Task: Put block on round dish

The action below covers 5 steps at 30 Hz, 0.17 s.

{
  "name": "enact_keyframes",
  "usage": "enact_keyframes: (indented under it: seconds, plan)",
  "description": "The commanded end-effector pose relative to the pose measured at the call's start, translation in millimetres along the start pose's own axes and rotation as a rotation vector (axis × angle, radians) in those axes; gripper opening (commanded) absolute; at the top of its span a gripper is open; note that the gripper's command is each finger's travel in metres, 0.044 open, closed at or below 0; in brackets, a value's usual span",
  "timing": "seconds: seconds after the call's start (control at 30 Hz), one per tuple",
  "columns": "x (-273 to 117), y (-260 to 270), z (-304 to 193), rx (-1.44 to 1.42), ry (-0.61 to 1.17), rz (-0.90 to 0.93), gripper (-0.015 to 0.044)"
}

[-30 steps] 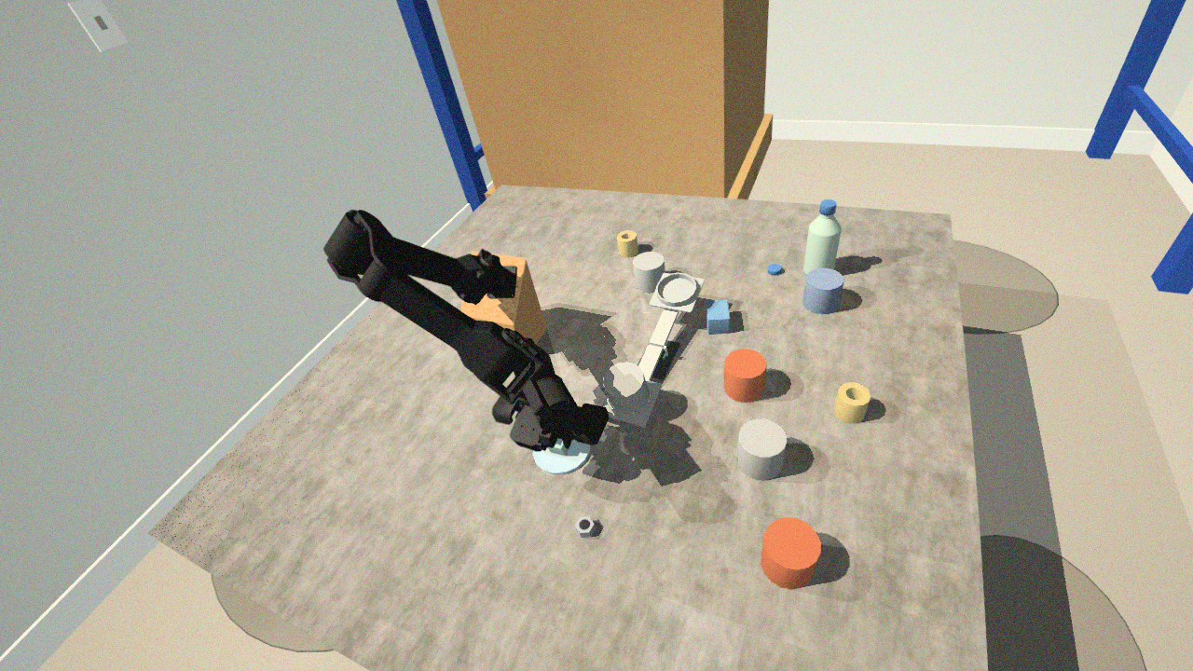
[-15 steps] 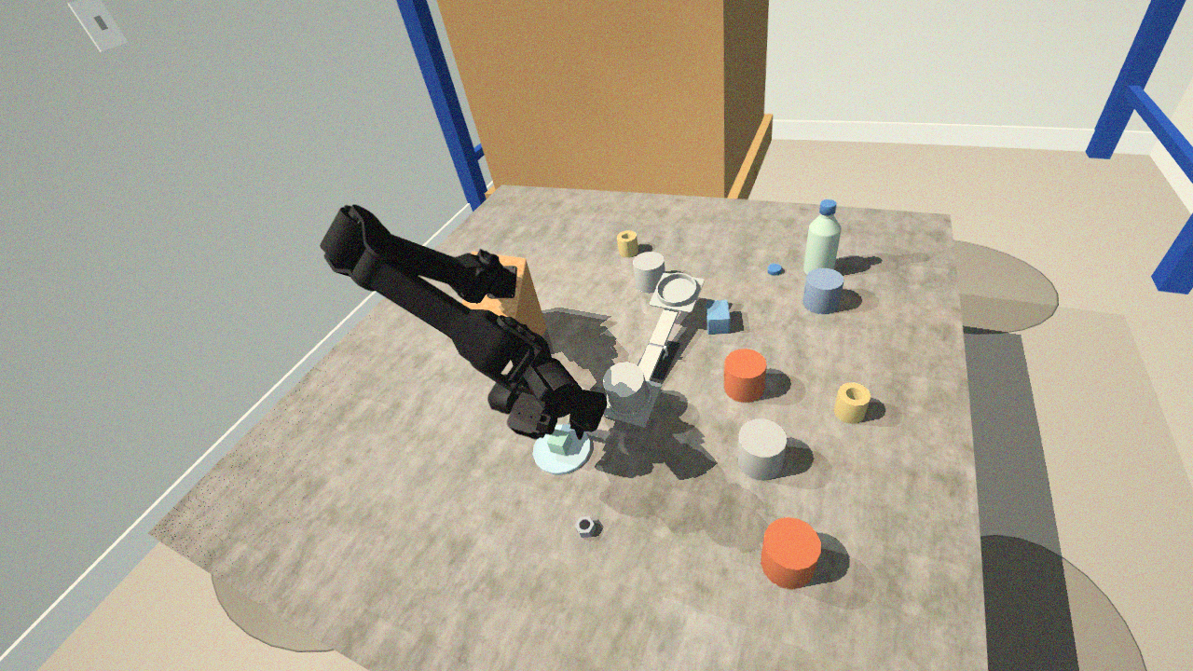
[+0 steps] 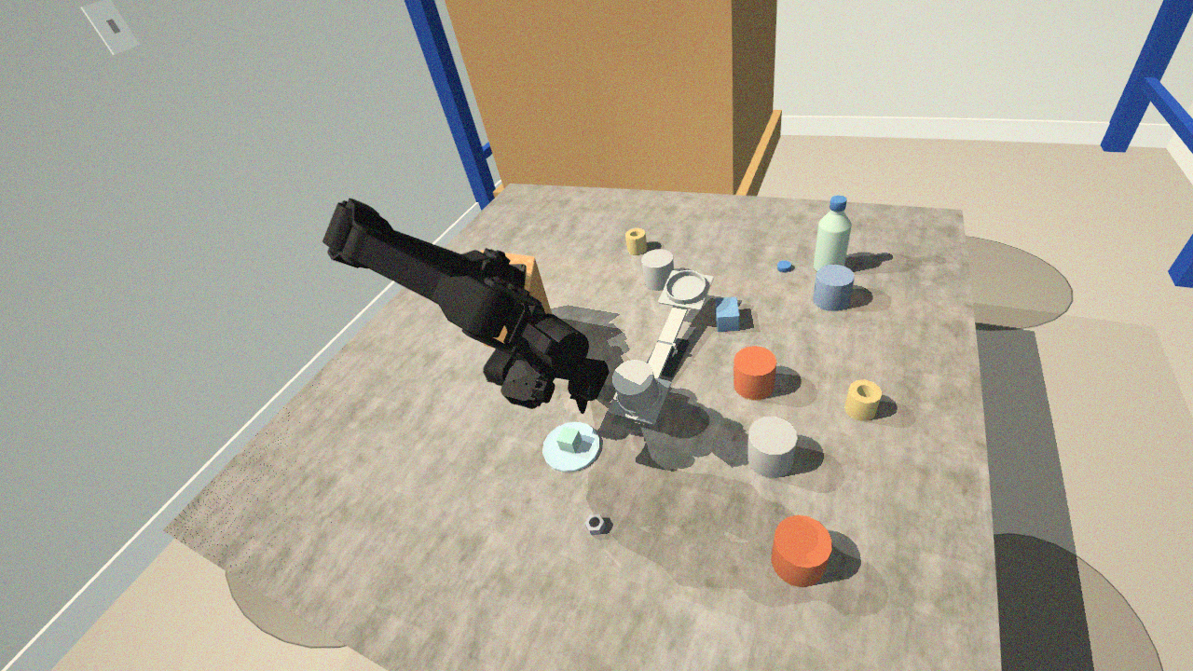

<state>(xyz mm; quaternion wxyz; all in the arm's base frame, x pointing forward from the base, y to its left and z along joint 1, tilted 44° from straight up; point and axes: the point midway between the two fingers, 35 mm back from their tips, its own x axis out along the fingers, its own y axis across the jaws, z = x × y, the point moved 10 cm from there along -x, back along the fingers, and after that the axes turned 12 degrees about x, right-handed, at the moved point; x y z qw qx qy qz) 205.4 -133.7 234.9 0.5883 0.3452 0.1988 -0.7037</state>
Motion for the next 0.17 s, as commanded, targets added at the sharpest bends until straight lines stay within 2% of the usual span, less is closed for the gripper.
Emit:
enact_keyframes:
  seconds: [0.0,0.13]
  plan:
    - [-1.5,-0.4,0.5,0.004,-0.003,-0.003,0.044]
    - [-1.5,-0.4,0.5,0.004,-0.003,-0.003,0.044]
